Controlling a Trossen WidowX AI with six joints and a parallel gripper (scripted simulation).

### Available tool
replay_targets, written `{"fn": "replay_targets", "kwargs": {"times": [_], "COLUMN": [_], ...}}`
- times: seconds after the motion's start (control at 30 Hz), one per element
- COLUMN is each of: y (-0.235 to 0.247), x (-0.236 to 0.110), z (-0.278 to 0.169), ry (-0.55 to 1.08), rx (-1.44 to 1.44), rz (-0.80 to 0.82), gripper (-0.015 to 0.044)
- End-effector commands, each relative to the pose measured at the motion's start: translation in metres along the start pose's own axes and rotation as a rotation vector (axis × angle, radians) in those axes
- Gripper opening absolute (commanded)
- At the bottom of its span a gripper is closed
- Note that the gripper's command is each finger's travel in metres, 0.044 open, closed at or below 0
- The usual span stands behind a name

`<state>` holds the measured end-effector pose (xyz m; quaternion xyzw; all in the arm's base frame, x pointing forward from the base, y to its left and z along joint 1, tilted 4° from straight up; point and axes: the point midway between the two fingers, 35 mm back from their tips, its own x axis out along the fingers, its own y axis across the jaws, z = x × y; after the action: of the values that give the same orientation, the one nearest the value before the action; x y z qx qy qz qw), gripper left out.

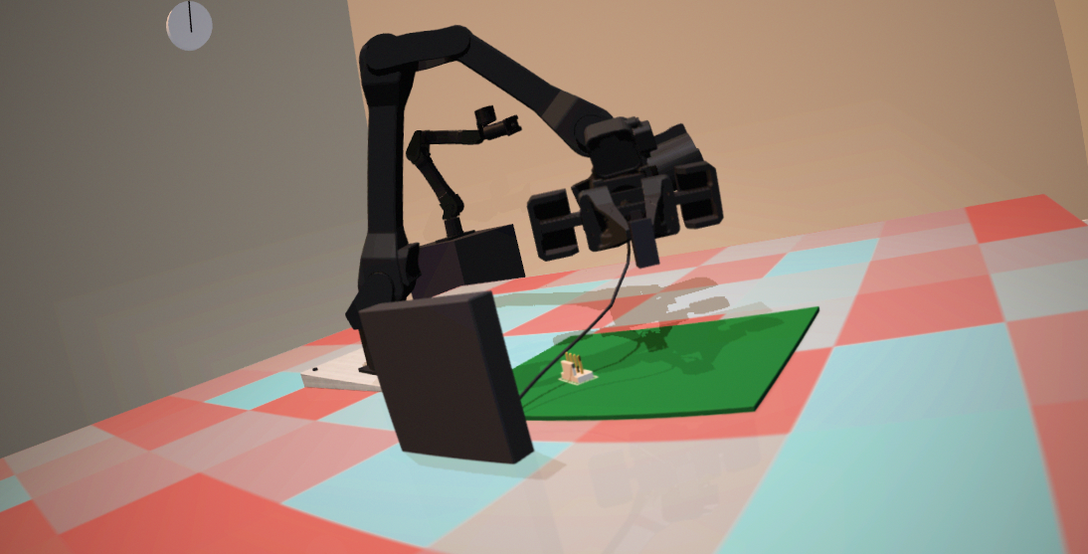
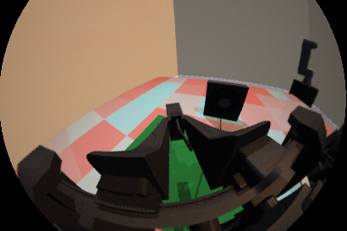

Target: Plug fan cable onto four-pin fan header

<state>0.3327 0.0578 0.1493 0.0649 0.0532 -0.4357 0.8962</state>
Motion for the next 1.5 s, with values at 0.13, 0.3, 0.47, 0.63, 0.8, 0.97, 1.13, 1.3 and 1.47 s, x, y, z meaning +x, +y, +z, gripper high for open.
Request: {"fn": "replay_targets", "kwargs": {"times": [0.13, 0.3, 0.47, 0.63, 0.8, 0.97, 1.13, 1.3, 1.47], "y": [0.000, 0.000, 0.000, 0.000, 0.000, 0.000, 0.000, 0.000, 0.000], "x": [0.000, 0.000, -0.001, -0.001, -0.001, -0.001, -0.002, -0.002, -0.003], "z": [0.005, 0.005, 0.008, 0.009, 0.008, 0.003, -0.002, -0.006, -0.011], "ry": [0.006, 0.006, 0.004, 0.004, 0.004, 0.004, 0.004, 0.004, 0.004], "rx": [-0.002, -0.002, -0.004, -0.004, -0.004, -0.006, -0.007, -0.007, -0.007], "rz": [-0.001, -0.001, -0.002, -0.002, -0.002, -0.002, -0.002, -0.002, -0.002], "gripper": [0.0000, 0.0000, 0.0000, 0.0000, 0.0000, 0.0000, 0.0000, 0.0000, 0.0000]}}
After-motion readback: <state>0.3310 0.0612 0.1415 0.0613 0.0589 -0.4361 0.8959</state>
